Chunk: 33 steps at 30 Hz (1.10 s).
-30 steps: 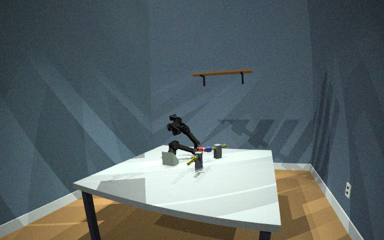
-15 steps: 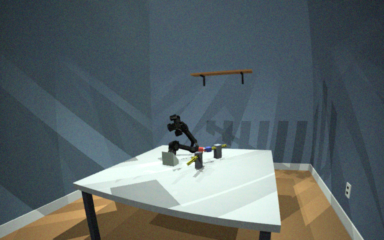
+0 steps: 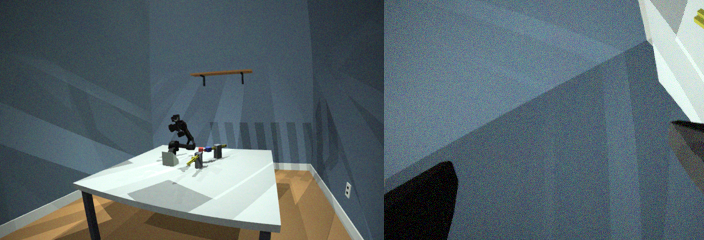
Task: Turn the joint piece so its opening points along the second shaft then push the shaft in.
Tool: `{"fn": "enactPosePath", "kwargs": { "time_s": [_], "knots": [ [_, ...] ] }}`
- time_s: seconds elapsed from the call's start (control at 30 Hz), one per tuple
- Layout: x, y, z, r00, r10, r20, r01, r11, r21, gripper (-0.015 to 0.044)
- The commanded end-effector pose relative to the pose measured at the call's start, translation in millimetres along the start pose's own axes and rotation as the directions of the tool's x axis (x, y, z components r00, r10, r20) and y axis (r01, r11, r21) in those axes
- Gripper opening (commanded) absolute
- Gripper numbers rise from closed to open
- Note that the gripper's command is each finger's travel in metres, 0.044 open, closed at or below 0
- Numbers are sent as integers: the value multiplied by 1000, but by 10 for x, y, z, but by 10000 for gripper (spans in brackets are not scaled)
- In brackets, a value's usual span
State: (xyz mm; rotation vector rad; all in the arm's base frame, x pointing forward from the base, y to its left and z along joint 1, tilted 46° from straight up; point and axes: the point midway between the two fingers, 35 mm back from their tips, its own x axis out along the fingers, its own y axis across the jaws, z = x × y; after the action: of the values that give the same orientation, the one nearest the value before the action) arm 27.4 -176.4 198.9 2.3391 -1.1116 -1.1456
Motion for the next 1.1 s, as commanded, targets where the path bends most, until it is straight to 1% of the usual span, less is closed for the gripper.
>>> {"fn": "enactPosePath", "kwargs": {
  "time_s": [0.0,0.27,0.53,1.07],
  "knots": [
    [40,-66,-43,998,-61,-16,61,998,17,440],
    [119,-255,-142,978,-204,-52,206,978,34,440],
    [169,-458,-237,935,-345,-77,349,936,41,440],
    [179,-886,-399,793,-604,-83,608,793,37,440]
  ]
}}
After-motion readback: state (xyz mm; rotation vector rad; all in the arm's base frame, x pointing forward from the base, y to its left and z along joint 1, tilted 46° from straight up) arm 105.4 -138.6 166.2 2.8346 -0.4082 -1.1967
